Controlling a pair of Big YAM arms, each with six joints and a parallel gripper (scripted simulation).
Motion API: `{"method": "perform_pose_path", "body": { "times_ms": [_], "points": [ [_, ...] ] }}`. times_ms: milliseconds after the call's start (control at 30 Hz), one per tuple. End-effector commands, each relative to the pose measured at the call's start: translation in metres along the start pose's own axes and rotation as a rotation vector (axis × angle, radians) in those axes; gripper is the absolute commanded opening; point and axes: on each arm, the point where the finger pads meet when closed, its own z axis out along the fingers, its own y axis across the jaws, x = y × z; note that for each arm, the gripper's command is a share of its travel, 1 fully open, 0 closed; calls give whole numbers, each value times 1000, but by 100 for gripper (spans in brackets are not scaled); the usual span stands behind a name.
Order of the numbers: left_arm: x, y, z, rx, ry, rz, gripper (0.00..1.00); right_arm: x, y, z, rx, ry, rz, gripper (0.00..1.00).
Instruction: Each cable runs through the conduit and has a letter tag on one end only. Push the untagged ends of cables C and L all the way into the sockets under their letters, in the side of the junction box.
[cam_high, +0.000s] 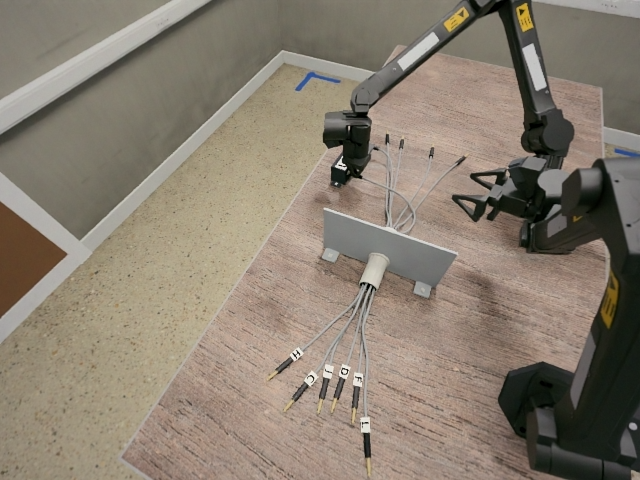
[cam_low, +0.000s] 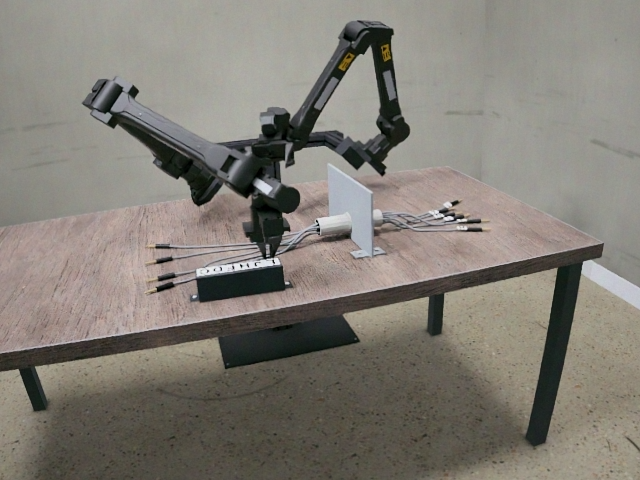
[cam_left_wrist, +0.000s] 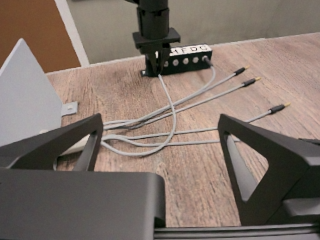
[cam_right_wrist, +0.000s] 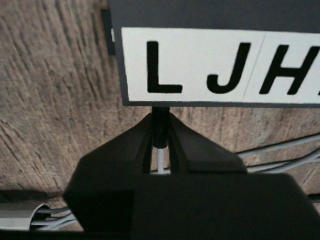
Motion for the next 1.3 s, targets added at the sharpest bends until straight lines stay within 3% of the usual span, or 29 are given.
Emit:
{"method": "perform_pose_path", "body": {
  "times_ms": [0, 1000, 1167, 1267],
  "points": [
    [-10, -5, 3, -4, -13, -30, 100, -24, -2, 3, -6, -2, 50, 5],
    [-10, -5, 3, -4, -13, -30, 100, -37, -1, 2, -9, -2, 81, 5],
    [-10, -5, 3, -4, -13, -30, 100, -5, -3, -8, -17, -24, 84, 5],
    [-10, -5, 3, -4, -13, -30, 100, -3, -3, -8, -17, -24, 85, 5]
  ]
}}
